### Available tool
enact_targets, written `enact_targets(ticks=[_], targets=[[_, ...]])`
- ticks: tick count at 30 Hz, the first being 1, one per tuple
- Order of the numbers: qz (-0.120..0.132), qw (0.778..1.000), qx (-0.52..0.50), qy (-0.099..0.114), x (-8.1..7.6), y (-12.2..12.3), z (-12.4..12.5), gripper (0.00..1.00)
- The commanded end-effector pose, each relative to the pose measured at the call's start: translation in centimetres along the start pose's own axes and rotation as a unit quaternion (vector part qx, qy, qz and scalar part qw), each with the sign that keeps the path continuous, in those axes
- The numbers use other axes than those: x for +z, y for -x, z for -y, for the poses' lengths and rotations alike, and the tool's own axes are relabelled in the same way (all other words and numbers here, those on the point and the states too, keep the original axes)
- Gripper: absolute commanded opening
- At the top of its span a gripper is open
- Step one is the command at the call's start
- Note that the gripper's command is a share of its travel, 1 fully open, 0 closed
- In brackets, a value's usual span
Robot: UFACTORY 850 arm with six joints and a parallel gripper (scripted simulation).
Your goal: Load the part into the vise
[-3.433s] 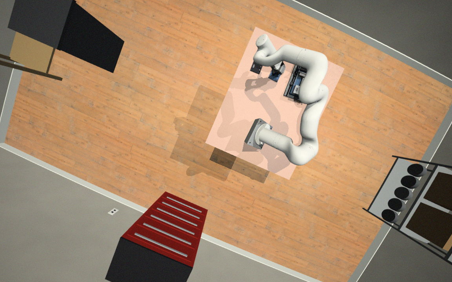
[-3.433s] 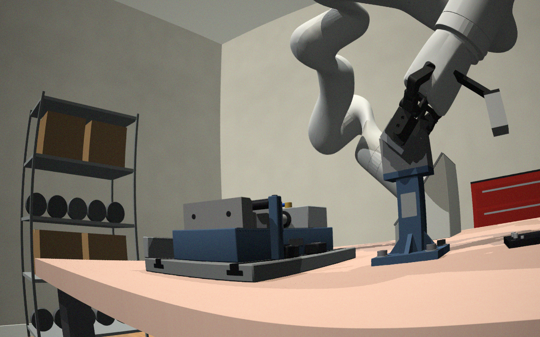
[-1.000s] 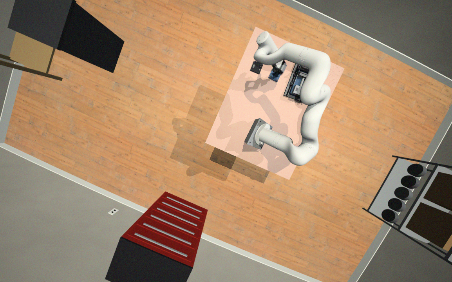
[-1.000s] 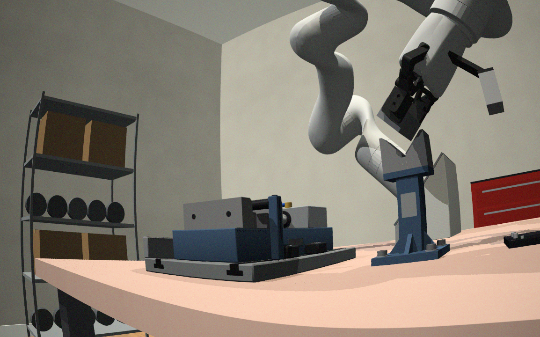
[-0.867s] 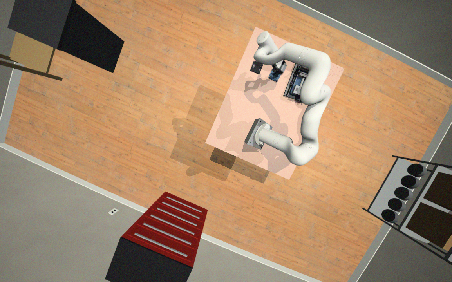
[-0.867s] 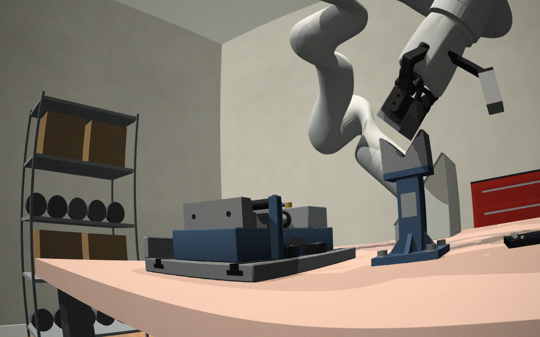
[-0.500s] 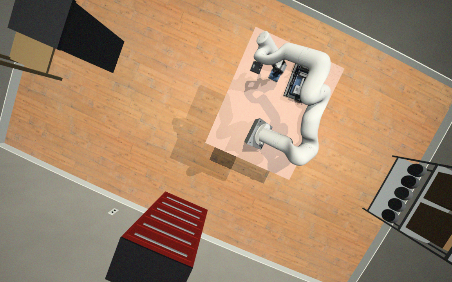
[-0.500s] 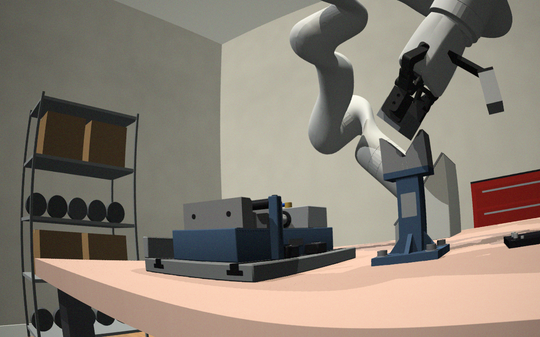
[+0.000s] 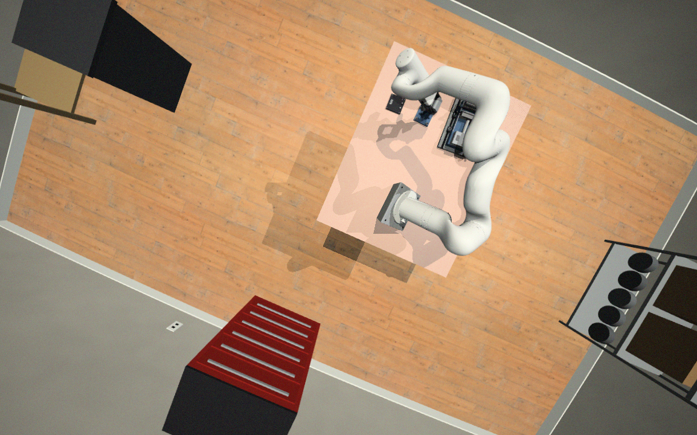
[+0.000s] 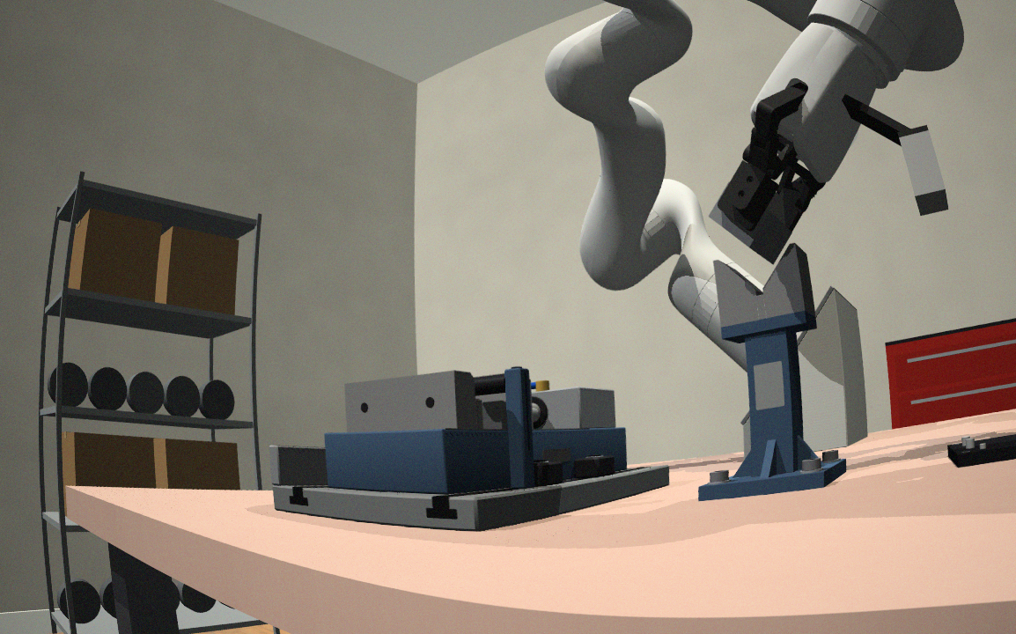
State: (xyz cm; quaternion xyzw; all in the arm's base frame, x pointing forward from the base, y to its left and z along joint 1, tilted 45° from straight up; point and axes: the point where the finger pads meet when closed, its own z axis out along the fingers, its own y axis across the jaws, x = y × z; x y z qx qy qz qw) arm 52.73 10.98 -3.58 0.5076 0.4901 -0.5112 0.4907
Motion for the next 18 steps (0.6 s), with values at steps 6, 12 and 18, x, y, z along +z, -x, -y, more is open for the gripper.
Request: enact_targets(ticks=[6, 12, 18], targets=[[-0.003, 1.000, 0.001, 0.000, -0.08, 0.08, -0.05, 0.00], [-0.008, 1.000, 0.001, 0.000, -0.08, 0.09, -0.04, 0.00], [-0.018, 1.000, 0.001, 0.000, -0.08, 0.11, -0.02, 0.00]])
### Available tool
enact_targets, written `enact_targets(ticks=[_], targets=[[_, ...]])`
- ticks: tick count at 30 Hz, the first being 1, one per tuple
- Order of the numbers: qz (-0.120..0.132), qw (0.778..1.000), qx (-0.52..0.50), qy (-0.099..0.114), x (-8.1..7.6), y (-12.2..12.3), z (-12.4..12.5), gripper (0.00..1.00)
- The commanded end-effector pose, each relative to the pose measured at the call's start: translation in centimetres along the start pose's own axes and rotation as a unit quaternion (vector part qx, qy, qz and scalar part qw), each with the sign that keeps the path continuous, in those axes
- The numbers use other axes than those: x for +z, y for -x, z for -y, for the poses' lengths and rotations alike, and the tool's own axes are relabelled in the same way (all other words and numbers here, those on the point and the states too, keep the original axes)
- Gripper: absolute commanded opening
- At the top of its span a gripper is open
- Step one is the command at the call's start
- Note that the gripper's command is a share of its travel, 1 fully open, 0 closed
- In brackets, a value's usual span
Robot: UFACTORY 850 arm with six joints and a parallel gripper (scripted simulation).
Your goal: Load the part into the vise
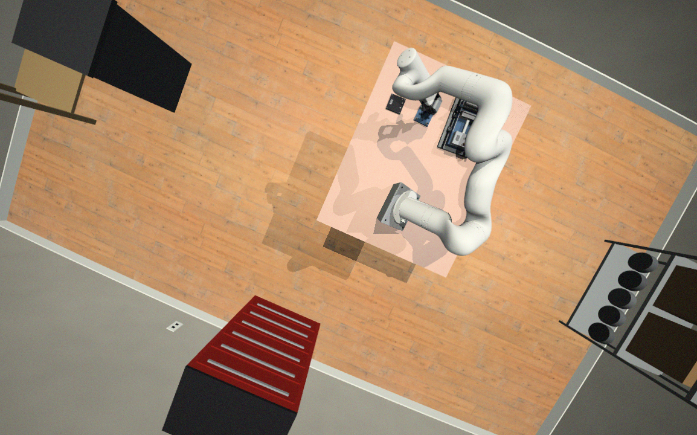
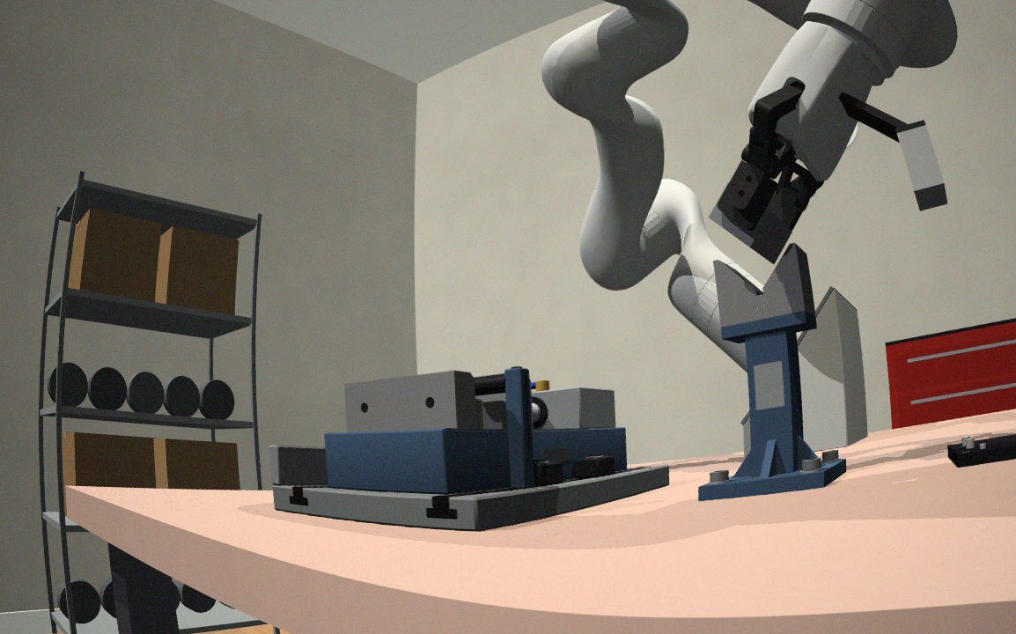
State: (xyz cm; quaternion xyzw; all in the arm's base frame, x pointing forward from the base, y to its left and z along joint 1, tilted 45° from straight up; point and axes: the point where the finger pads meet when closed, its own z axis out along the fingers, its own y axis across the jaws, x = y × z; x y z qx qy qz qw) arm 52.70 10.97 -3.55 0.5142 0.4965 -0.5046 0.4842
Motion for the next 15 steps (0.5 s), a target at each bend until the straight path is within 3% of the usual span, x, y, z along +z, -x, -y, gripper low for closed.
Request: enact_targets(ticks=[1, 15], targets=[[-0.007, 1.000, 0.001, 0.000, -0.09, 0.09, -0.04, 0.00], [-0.047, 0.999, 0.001, 0.000, -0.08, 0.18, -0.03, 0.00]])
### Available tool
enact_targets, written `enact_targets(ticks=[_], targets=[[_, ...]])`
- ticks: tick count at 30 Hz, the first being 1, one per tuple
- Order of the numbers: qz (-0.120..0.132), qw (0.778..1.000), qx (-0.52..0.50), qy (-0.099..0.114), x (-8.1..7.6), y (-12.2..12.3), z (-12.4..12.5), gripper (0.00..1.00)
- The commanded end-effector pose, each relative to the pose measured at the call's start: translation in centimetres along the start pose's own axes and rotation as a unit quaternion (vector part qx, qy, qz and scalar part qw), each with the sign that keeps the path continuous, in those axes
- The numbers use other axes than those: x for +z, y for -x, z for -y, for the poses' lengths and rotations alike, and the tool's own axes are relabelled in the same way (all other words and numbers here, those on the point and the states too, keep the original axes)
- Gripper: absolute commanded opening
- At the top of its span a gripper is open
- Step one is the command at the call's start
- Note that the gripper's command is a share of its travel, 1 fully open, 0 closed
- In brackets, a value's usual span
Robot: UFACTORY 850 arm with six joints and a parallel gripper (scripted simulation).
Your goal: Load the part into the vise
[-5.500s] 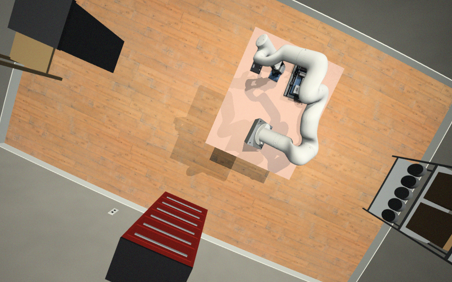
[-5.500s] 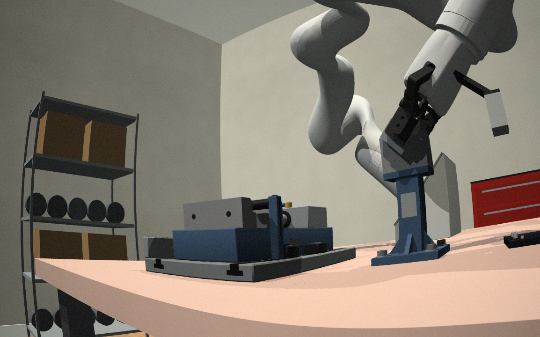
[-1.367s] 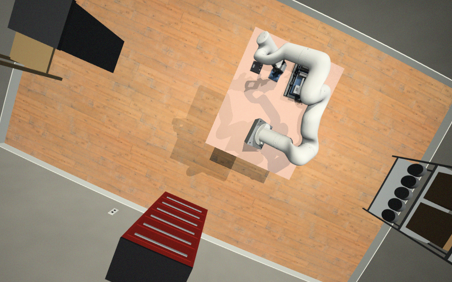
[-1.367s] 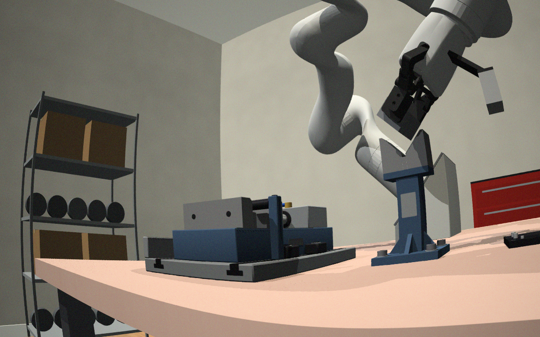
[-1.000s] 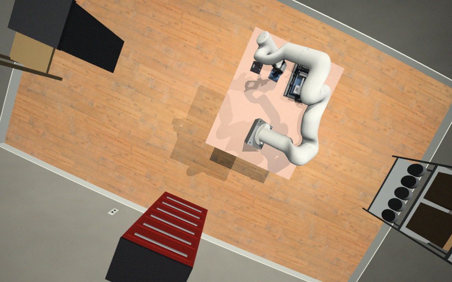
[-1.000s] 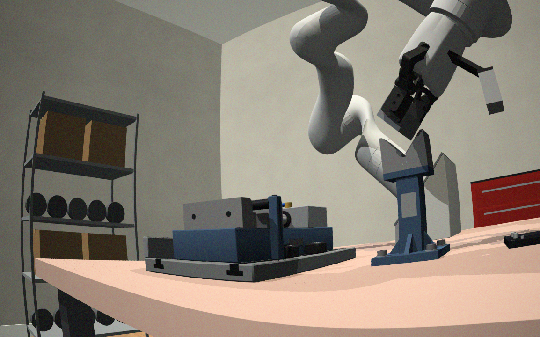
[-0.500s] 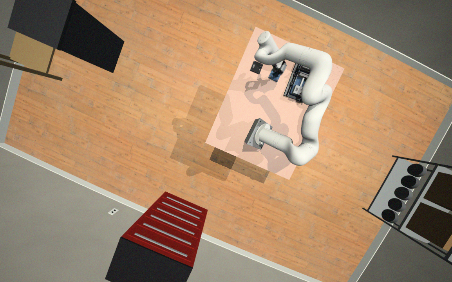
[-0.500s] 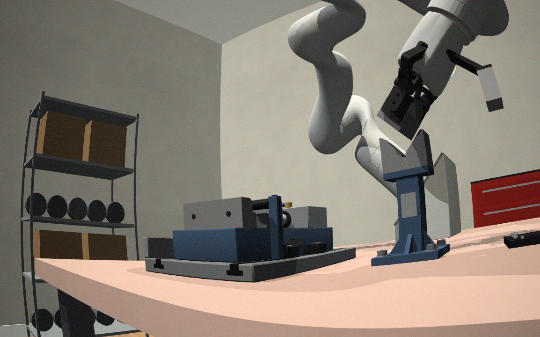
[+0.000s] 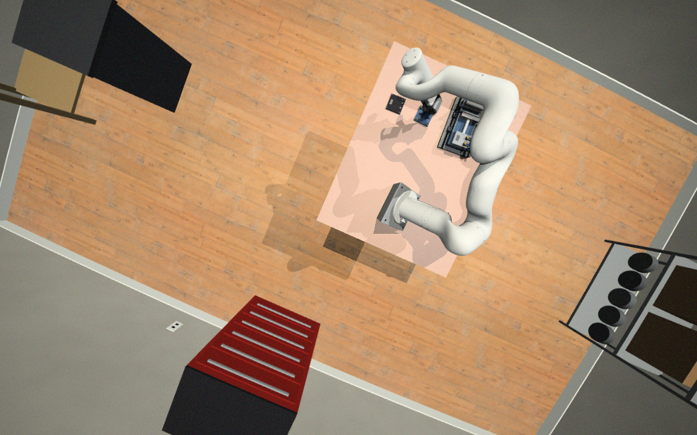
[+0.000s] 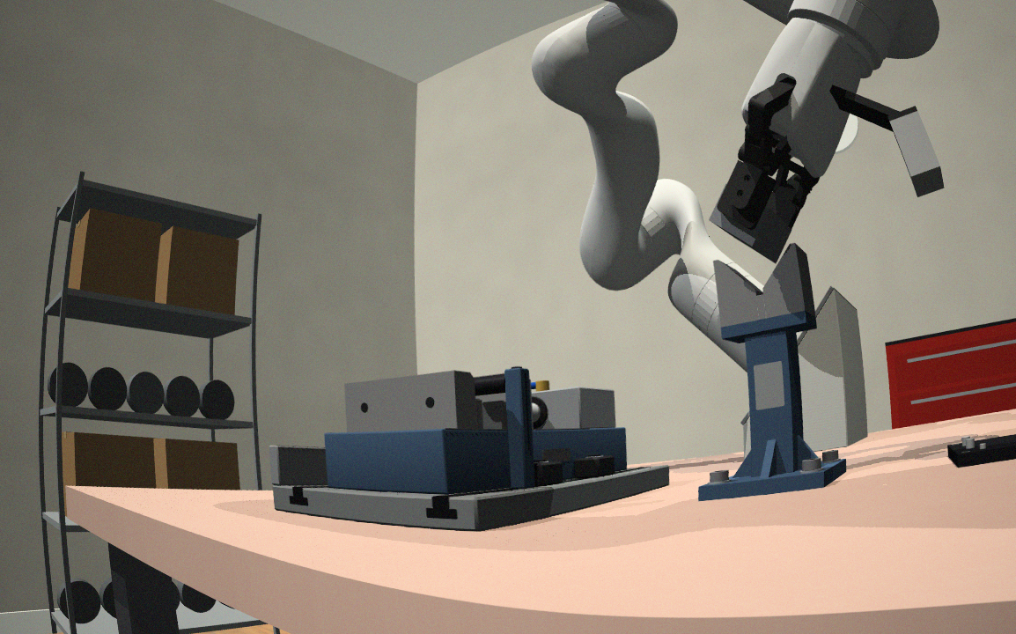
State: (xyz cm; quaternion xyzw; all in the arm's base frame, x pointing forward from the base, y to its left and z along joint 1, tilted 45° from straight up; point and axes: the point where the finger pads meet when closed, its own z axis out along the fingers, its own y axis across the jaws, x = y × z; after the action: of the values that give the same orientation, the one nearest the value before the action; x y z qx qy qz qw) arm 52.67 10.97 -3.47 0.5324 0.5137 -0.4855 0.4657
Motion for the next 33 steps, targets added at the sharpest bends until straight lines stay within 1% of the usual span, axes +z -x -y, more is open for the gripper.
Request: enact_targets(ticks=[1, 6, 8, 23, 25, 33], targets=[[-0.015, 1.000, 0.001, 0.001, -0.08, 0.09, -0.06, 0.00], [-0.038, 0.999, 0.001, 0.001, -0.08, 0.15, -0.06, 0.00], [-0.038, 0.999, 0.001, 0.001, -0.08, 0.15, -0.06, 0.00], [-0.123, 0.992, 0.001, 0.001, -0.05, 0.34, -0.05, 0.00], [-0.123, 0.992, 0.001, 0.001, -0.05, 0.34, -0.05, 0.00], [-0.172, 0.985, 0.001, 0.001, -0.02, 0.45, -0.05, 0.00]])
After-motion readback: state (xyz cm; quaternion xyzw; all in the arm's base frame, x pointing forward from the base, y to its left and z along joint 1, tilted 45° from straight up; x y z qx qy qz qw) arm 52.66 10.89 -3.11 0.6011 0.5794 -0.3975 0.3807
